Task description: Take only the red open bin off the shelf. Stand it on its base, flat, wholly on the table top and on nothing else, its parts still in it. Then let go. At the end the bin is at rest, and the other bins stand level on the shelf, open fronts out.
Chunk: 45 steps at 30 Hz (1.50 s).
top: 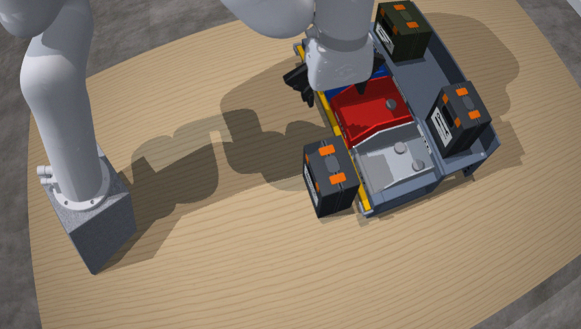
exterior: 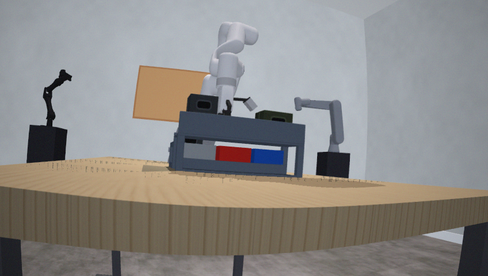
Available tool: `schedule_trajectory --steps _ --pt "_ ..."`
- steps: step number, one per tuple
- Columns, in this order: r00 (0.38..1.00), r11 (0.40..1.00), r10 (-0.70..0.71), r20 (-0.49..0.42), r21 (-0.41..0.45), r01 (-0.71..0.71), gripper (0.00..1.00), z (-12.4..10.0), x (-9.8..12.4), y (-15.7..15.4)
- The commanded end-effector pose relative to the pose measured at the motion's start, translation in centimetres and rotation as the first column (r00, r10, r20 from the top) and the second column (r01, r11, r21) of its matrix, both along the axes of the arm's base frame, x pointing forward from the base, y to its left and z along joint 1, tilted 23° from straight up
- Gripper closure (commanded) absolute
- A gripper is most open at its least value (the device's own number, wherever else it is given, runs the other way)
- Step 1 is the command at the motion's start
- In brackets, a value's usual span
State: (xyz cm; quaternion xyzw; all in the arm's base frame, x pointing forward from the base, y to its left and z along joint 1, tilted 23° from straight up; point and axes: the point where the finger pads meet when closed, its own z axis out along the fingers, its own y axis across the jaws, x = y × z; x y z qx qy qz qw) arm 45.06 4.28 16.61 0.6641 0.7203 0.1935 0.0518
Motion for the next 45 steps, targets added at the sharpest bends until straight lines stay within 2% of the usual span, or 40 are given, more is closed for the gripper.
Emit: schedule_trajectory --steps 1,32,37,45 --pt "1.0 1.0 0.0 0.004 0.0 0.0 0.0 0.31 0.09 -0.01" --pt "1.0 1.0 0.0 0.004 0.0 0.0 0.0 0.54 0.07 -0.01" --pt "0.97 0.968 0.238 0.048 -0.093 -0.233 0.0 0.72 0.05 0.0" --pt "0.97 0.968 0.238 0.048 -0.093 -0.233 0.0 0.72 0.05 0.0"
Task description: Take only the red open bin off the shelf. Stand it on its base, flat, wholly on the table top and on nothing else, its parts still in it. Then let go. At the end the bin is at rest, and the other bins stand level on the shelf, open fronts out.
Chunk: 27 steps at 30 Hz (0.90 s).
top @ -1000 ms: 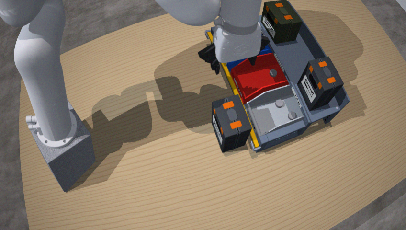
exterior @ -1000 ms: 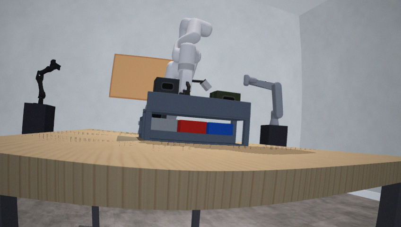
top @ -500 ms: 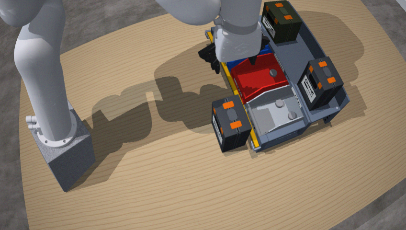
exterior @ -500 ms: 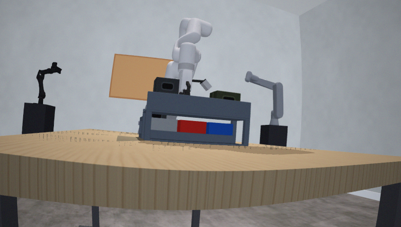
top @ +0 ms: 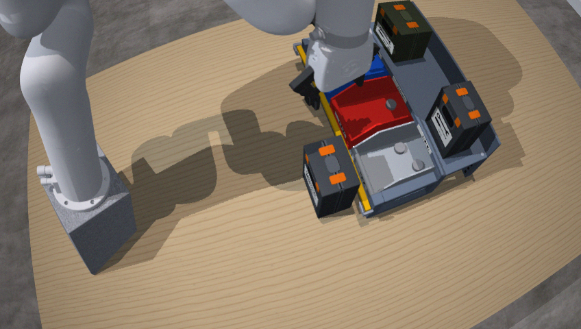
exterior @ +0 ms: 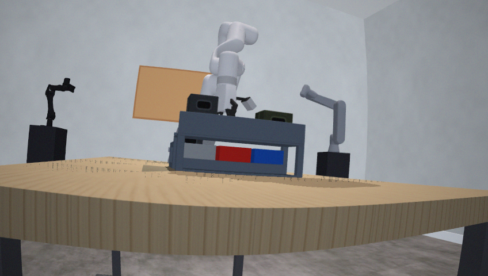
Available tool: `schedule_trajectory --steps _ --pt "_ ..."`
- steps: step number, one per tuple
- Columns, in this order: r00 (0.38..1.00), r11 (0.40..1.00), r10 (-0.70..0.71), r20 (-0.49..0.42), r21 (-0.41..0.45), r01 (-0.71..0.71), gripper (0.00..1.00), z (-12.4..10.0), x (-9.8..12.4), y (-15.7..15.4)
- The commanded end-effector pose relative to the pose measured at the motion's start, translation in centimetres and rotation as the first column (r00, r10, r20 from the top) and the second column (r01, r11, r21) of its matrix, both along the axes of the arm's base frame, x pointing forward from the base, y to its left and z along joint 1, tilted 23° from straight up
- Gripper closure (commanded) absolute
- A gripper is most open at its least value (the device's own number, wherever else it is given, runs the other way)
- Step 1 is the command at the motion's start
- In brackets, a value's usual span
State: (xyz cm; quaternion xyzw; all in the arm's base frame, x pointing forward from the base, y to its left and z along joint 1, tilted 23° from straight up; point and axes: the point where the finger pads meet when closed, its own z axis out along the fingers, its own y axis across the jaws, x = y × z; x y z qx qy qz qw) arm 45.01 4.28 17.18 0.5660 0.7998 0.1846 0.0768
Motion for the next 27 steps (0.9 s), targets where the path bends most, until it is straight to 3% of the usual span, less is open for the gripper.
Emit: schedule_trajectory --steps 1,21,27 --pt "1.0 1.0 0.002 0.004 0.001 -0.002 0.0 0.16 0.1 -0.01" --pt "0.999 0.999 0.039 0.013 -0.013 -0.039 0.0 0.13 0.1 -0.01" --pt "0.979 0.977 -0.197 -0.049 0.069 0.2 0.0 0.08 0.11 -0.01"
